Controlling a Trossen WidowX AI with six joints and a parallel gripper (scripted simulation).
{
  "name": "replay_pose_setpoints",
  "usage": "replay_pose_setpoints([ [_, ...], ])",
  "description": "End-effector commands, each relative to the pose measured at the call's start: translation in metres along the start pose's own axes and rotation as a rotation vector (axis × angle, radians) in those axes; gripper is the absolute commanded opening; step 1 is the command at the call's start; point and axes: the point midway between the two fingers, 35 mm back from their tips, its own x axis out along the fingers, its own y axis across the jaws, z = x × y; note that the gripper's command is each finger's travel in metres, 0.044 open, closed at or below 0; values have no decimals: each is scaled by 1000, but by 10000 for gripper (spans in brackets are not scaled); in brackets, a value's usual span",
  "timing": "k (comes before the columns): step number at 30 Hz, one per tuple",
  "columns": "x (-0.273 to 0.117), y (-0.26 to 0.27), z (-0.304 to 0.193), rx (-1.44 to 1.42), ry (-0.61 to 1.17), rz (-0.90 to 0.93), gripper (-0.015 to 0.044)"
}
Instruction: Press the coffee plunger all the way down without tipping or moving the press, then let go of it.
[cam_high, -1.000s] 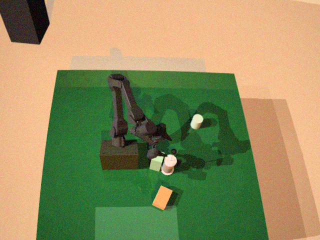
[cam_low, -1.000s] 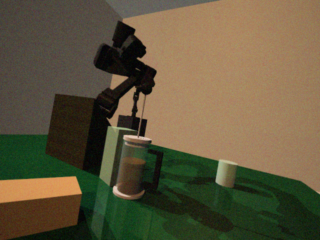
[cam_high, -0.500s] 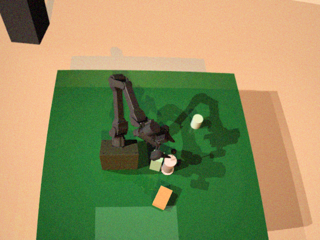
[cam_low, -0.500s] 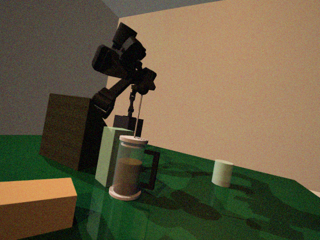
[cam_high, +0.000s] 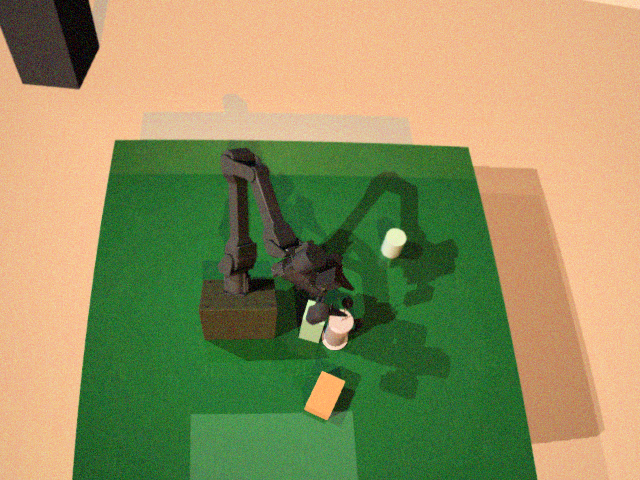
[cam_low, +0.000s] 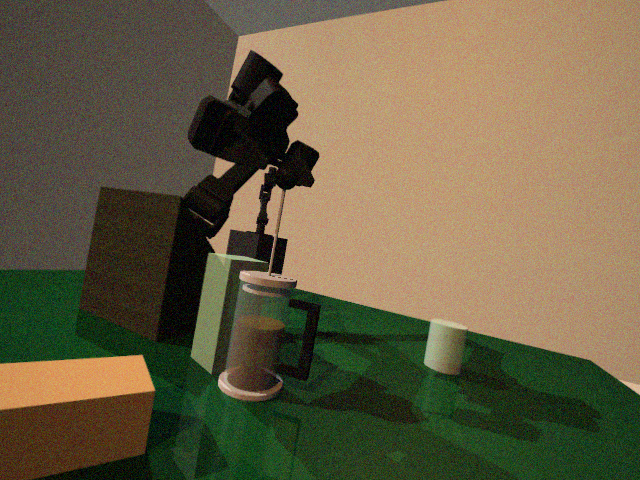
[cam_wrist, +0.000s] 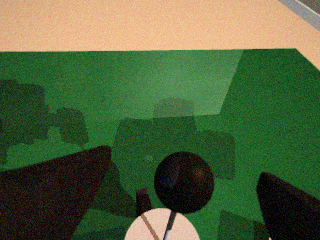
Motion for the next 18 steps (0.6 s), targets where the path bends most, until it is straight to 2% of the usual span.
replay_pose_setpoints([
  [1,2,-1,-1,8,2,-3,256],
  [6,2,-1,-1,8,2,-3,125],
  [7,2,-1,-1,8,2,-3,116],
  [18,2,-1,-1,8,2,-3,116],
])
